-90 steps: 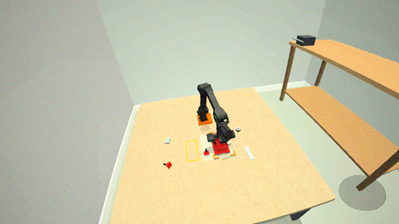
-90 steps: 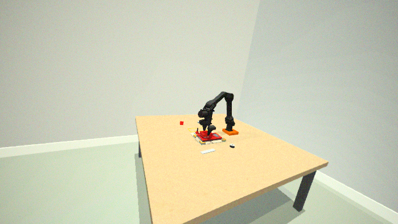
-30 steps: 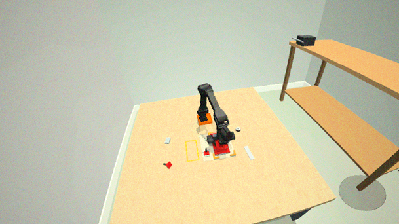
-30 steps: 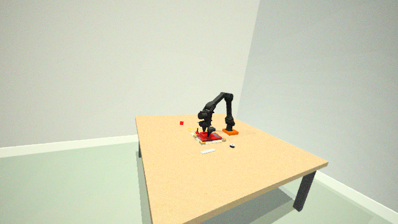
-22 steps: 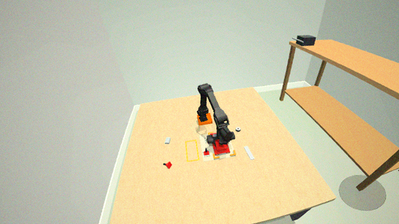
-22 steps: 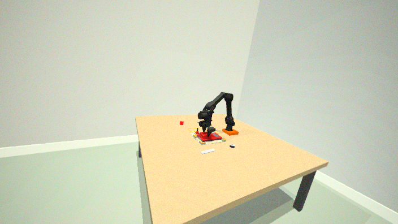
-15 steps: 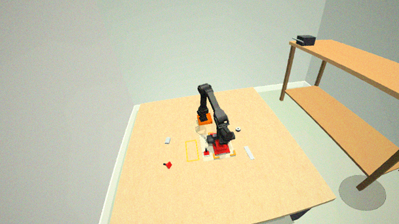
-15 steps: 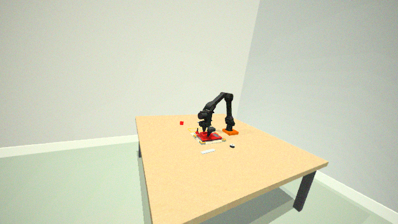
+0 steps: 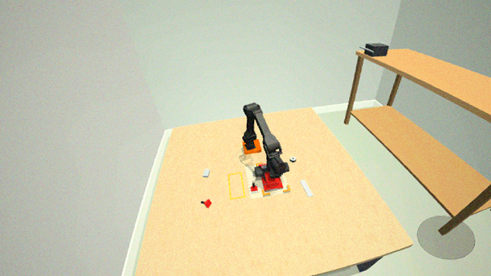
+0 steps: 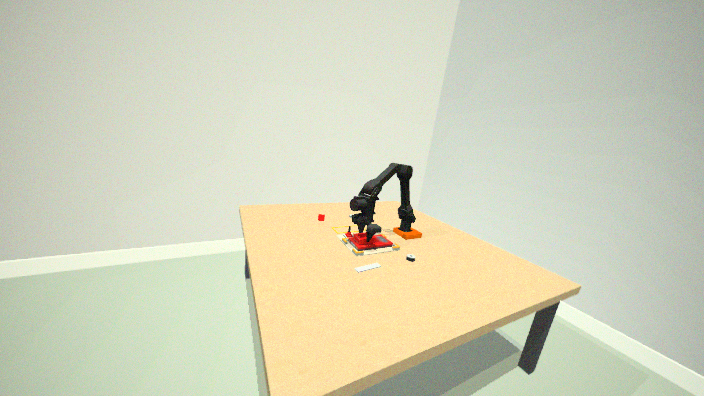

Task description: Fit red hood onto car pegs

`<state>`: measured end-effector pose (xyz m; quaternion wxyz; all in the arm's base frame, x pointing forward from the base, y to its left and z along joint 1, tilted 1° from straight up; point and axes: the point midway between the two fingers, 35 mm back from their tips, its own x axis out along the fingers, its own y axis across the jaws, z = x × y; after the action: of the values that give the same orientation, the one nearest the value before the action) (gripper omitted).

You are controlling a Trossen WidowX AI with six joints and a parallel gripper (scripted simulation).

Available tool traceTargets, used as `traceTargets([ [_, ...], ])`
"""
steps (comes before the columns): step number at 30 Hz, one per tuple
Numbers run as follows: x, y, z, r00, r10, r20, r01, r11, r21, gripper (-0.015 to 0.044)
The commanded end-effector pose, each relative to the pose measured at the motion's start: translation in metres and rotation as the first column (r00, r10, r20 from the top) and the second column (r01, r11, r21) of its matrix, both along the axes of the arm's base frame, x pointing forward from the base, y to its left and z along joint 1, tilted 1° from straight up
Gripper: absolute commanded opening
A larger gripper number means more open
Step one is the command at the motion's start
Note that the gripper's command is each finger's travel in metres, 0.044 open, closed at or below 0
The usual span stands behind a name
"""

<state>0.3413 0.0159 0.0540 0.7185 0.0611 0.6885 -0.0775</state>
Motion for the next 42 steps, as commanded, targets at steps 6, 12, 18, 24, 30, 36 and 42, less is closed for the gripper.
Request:
traceTargets([
  [6, -0.001, 0.000, -0.001, 1.000, 0.000, -0.006, 0.000, 1.000, 0.001, 0.0000],
  [12, 0.000, 0.000, 0.000, 1.000, 0.000, 0.000, 0.000, 1.000, 0.000, 0.0105],
  [18, 0.000, 0.000, 0.000, 1.000, 0.000, 0.000, 0.000, 1.000, 0.000, 0.0263],
  [24, 0.000, 0.000, 0.000, 1.000, 0.000, 0.000, 0.000, 1.000, 0.000, 0.0420],
  [30, 0.001, 0.000, 0.005, 1.000, 0.000, -0.001, 0.000, 1.000, 0.001, 0.0440],
  [36, 0.001, 0.001, 0.048, 1.000, 0.000, -0.010, 0.000, 1.000, 0.007, 0.0440],
  [42, -0.001, 0.001, 0.072, 1.000, 0.000, -0.015, 0.000, 1.000, 0.010, 0.0440],
])
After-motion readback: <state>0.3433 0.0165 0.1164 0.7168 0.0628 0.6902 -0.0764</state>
